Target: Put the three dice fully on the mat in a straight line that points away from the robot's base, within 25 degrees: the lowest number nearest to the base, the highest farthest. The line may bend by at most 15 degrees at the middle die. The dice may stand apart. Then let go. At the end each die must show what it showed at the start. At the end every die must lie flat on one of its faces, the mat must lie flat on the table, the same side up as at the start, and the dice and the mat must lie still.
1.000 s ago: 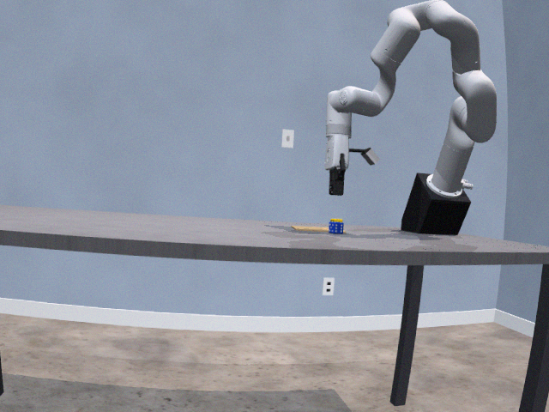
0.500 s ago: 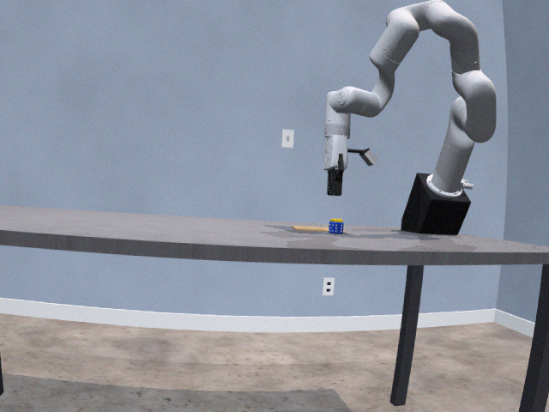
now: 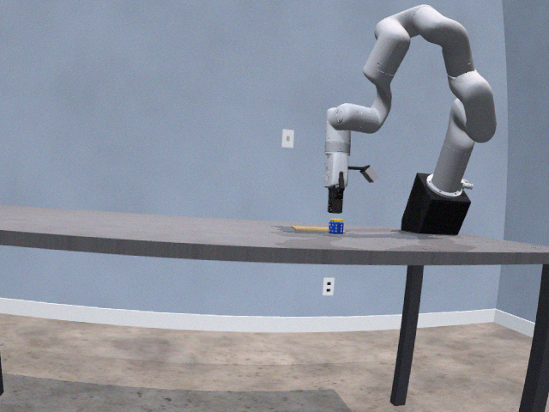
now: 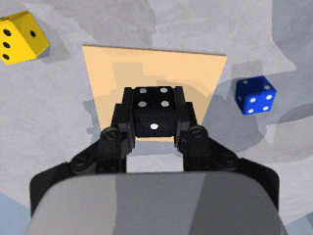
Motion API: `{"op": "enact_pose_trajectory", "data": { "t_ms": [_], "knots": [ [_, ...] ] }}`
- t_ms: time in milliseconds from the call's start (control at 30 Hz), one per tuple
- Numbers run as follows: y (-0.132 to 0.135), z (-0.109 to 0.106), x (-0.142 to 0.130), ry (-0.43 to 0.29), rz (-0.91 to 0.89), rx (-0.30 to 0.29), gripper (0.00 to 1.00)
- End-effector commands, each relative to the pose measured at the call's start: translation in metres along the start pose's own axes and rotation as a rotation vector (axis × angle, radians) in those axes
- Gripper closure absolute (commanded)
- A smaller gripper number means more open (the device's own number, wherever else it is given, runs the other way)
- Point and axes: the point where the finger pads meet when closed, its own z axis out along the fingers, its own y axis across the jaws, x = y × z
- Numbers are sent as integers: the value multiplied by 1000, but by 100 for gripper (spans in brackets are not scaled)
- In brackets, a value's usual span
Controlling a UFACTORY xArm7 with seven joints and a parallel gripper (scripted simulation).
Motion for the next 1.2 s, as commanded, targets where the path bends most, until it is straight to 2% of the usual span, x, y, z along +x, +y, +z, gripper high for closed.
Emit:
{"op": "enact_pose_trajectory", "data": {
  "t_ms": [0,300,1167],
  "knots": [
    [-2,17,-4,-9,-1,2,73],
    [-2,41,-4,-9,-1,2,73],
    [-2,42,-4,-9,-1,2,73]
  ]
}}
